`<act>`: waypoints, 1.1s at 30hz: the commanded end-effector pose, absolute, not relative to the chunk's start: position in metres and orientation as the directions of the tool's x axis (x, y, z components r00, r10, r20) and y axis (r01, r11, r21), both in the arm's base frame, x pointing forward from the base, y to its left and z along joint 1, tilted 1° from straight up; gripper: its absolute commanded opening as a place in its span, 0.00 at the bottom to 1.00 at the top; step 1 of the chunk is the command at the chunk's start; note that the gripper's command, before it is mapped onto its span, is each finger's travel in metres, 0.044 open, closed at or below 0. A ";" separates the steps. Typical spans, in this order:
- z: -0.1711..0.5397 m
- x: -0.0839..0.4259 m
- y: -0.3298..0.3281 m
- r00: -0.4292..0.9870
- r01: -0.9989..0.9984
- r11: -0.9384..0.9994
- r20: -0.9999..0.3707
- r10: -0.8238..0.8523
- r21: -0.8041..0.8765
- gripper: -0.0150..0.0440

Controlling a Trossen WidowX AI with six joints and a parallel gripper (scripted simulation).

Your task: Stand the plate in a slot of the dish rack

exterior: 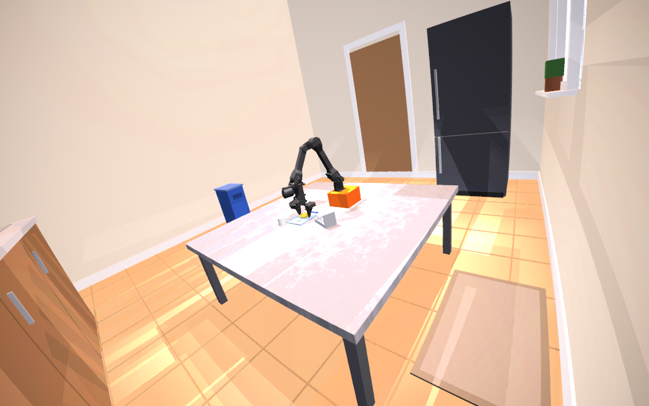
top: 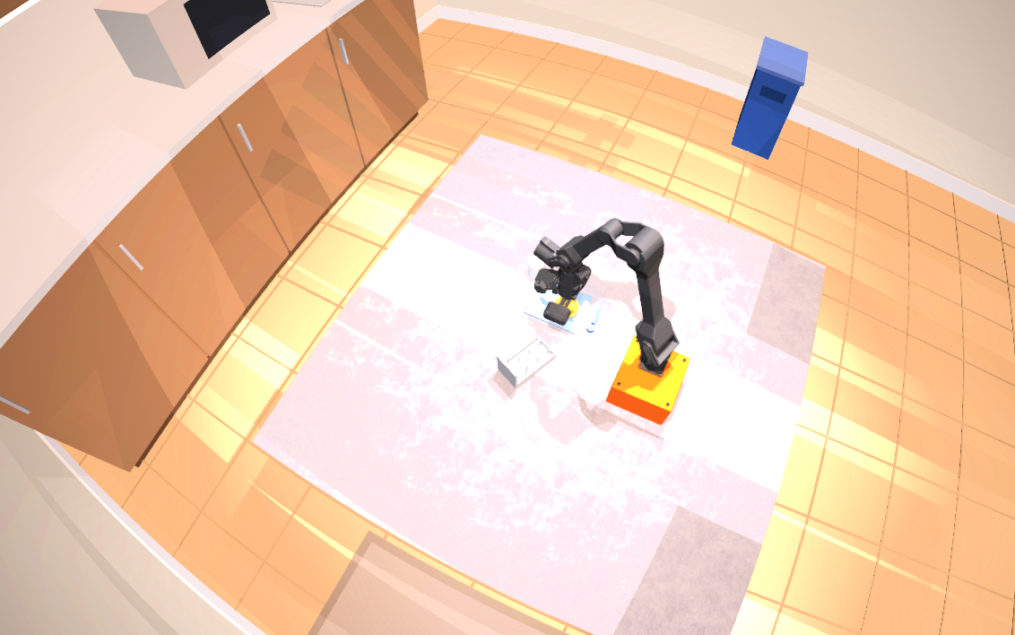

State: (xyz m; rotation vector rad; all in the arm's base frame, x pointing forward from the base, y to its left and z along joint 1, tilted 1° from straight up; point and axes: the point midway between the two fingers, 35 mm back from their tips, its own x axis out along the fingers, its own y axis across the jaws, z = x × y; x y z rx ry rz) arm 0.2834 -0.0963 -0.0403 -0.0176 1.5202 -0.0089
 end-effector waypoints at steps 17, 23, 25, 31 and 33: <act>-0.014 0.290 -0.098 0.054 -0.005 1.000 -0.998 -0.014 -0.014 0.48; 0.022 0.294 -0.100 0.054 -0.005 1.000 -0.998 -0.014 -0.014 0.25; 0.034 0.295 -0.100 0.055 -0.005 1.000 -0.998 -0.014 -0.014 0.25; 0.070 0.294 -0.100 0.055 -0.005 1.000 -0.998 -0.014 -0.014 0.25; 0.079 0.294 -0.100 0.055 -0.005 1.000 -0.998 -0.014 -0.014 0.25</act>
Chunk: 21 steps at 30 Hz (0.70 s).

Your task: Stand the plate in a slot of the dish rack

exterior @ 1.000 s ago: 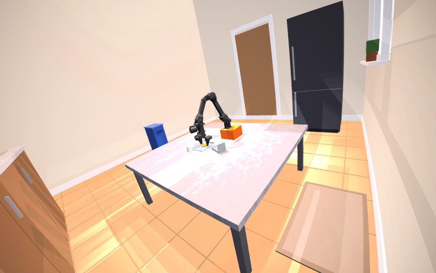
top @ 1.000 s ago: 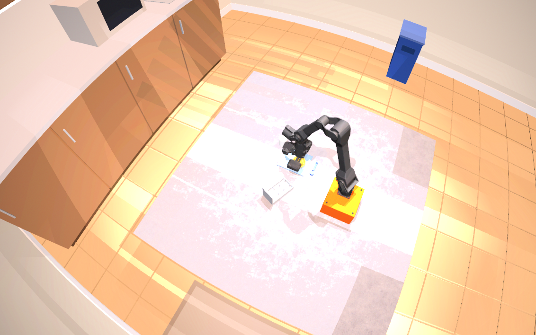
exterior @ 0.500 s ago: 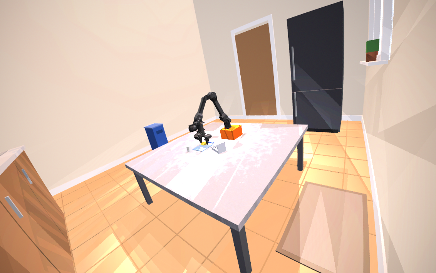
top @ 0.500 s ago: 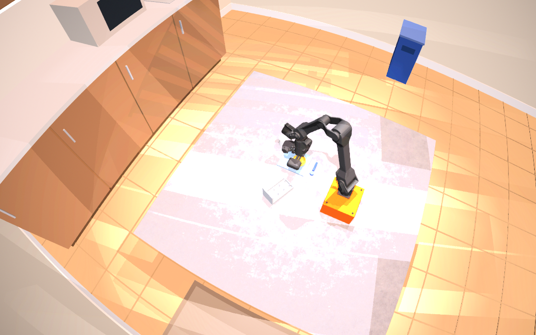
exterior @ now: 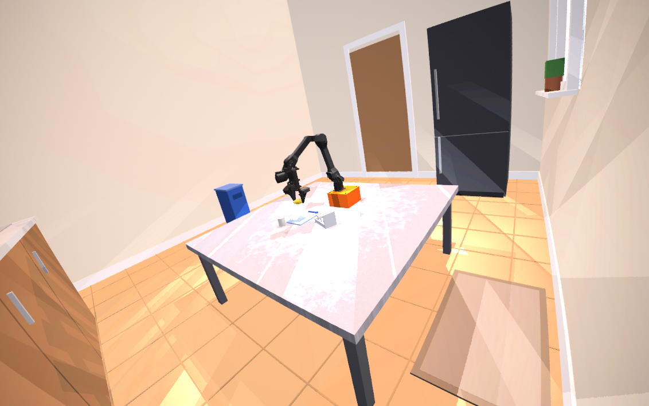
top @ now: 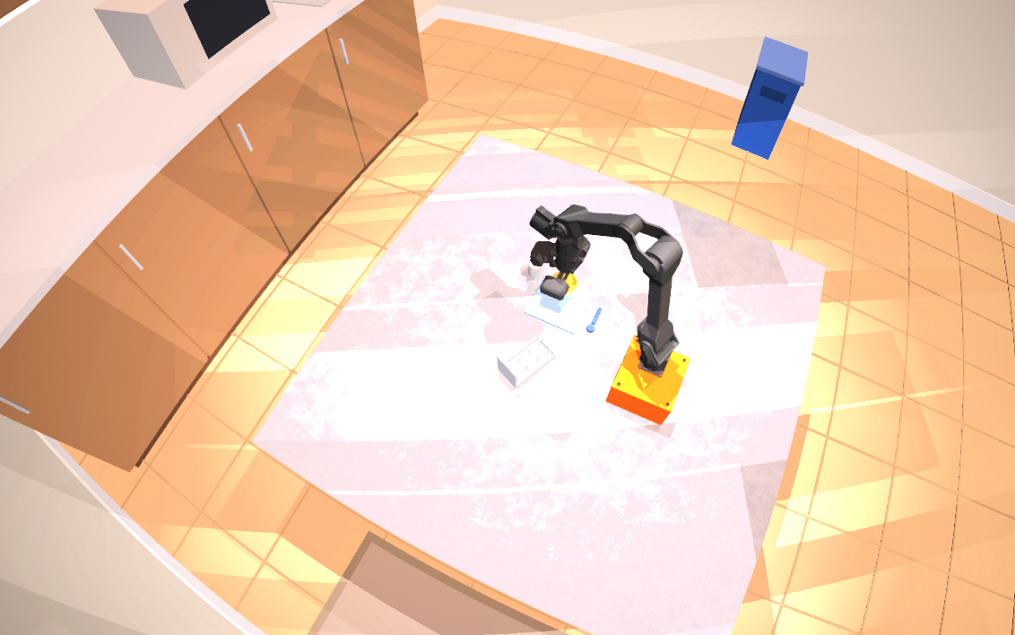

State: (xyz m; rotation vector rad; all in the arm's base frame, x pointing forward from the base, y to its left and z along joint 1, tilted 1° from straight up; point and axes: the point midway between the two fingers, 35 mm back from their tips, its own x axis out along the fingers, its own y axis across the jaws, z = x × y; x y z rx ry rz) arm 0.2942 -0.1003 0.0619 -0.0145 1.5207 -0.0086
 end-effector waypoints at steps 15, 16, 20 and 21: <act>0.134 0.291 -0.100 0.055 -0.011 1.000 -0.998 -0.014 -0.015 0.25; 0.134 0.291 -0.099 0.055 -0.028 0.999 -0.998 -0.014 -0.016 0.25; 0.134 0.290 -0.093 0.055 -0.159 0.987 -0.998 -0.014 -0.022 0.25; 0.134 0.290 -0.092 0.055 -0.193 0.981 -0.998 -0.013 -0.024 0.25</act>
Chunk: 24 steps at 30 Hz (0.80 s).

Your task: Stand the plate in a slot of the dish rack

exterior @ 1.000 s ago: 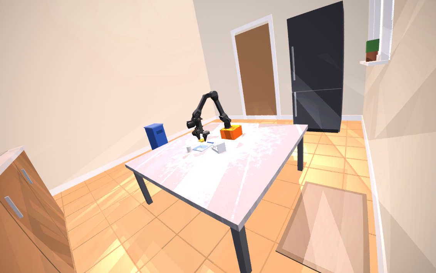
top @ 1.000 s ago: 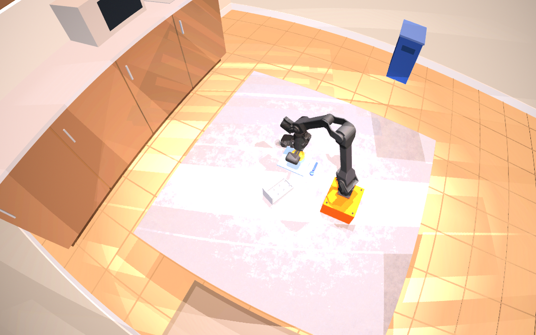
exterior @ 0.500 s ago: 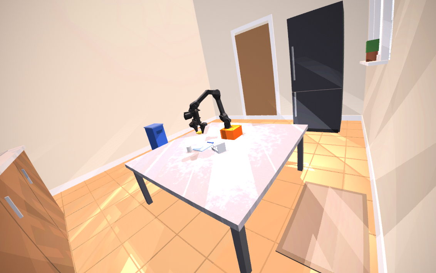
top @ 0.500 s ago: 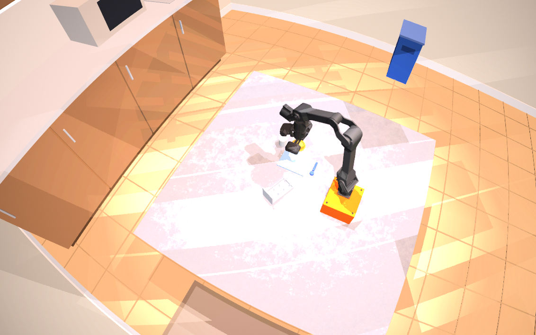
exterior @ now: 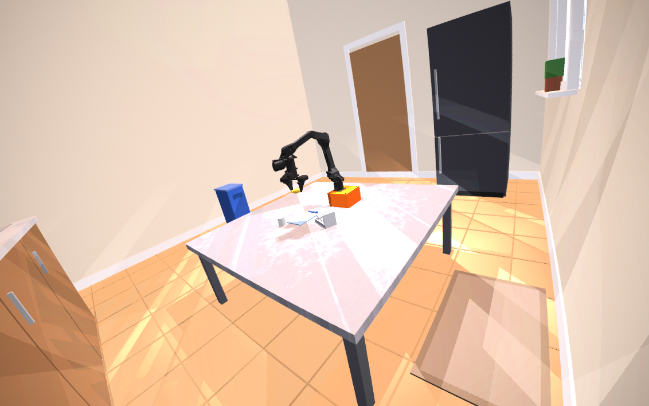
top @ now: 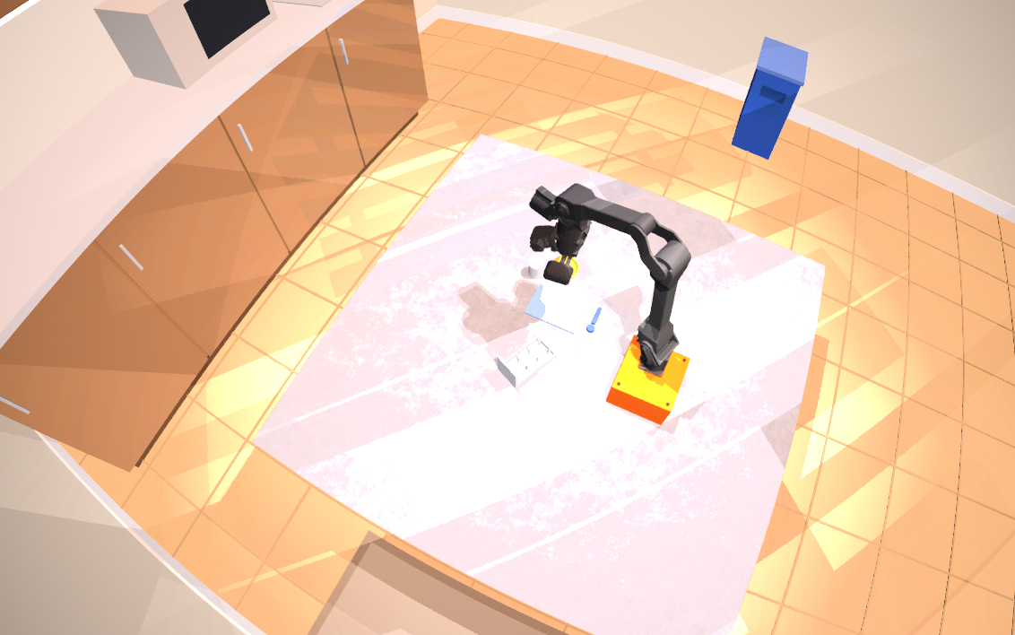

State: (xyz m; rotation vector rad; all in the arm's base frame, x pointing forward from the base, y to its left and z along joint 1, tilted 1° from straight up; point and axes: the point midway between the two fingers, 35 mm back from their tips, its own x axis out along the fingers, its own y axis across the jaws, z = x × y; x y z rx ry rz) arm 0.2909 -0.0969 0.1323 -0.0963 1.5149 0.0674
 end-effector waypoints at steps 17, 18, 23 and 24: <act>0.134 0.285 -0.067 0.055 -0.705 0.708 -0.998 -0.011 -0.047 0.25; 0.134 0.285 -0.065 0.055 -0.729 0.683 -0.998 -0.010 -0.047 0.25; 0.134 0.283 -0.058 0.055 -0.835 0.547 -0.998 -0.010 -0.052 0.25; 0.134 0.282 -0.057 0.055 -0.854 0.518 -0.998 -0.010 -0.052 0.25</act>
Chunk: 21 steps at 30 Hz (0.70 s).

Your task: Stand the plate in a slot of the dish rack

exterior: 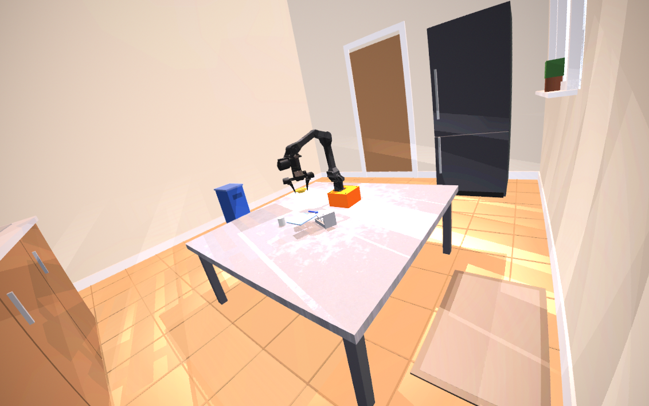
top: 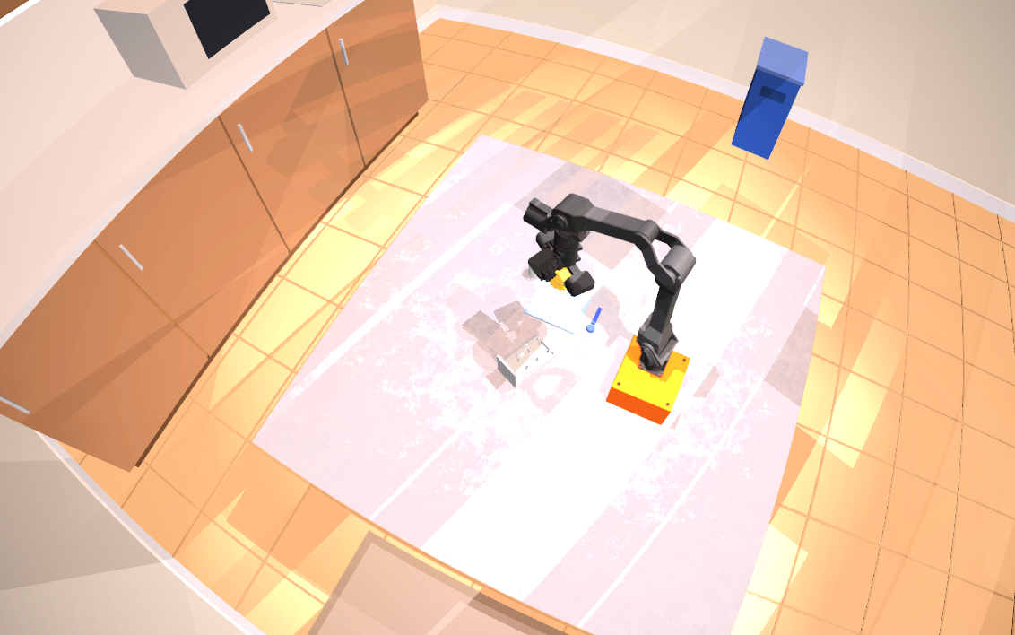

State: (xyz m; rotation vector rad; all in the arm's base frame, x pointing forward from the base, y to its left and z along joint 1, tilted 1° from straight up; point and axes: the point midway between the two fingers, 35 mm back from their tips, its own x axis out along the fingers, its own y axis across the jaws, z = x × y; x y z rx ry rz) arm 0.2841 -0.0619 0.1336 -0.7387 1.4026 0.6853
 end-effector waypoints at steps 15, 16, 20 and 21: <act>0.133 0.275 -0.037 0.055 -0.998 0.025 -0.998 -0.007 -0.055 0.25; 0.133 0.275 -0.035 0.055 -0.998 -0.010 -0.998 -0.007 -0.055 0.25; 0.133 0.273 -0.030 0.055 -0.988 -0.148 -0.998 -0.007 -0.053 0.25; 0.133 0.272 -0.029 0.055 -0.982 -0.182 -0.998 -0.006 -0.053 0.25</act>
